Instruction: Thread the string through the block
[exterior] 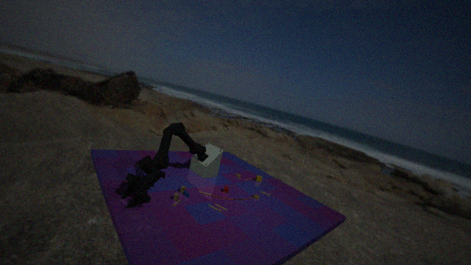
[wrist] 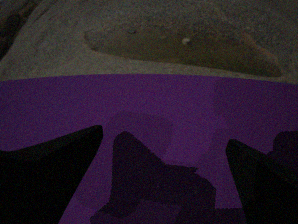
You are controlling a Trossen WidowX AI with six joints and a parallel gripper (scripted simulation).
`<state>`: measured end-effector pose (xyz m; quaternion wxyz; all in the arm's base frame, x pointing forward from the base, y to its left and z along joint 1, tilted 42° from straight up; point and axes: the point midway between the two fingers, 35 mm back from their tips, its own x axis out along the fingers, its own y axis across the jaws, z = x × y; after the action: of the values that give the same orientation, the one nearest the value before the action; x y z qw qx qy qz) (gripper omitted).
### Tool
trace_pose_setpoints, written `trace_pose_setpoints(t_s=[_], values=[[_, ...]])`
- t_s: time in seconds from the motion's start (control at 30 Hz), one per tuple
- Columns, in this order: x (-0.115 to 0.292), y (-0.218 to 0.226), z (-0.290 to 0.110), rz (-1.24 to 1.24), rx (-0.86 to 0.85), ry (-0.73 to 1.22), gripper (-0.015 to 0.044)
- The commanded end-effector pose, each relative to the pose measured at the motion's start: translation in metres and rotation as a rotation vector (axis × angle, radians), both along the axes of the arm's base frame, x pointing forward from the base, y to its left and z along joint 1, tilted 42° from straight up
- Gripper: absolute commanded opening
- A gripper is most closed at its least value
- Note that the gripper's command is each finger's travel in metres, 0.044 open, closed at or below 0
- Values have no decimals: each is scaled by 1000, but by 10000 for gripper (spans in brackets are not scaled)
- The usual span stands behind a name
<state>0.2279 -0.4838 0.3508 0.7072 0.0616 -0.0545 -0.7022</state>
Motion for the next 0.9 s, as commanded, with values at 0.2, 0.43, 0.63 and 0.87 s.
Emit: trace_pose_setpoints(t_s=[0.2, 0.43, 0.63, 0.87], values=[[102, 73, -69, 256, 156, 372, 440], [160, 150, -138, 478, 252, 735, 440], [182, 225, -201, 679, 294, 1126, 440], [173, 321, -272, 932, 268, 1670, 440]])
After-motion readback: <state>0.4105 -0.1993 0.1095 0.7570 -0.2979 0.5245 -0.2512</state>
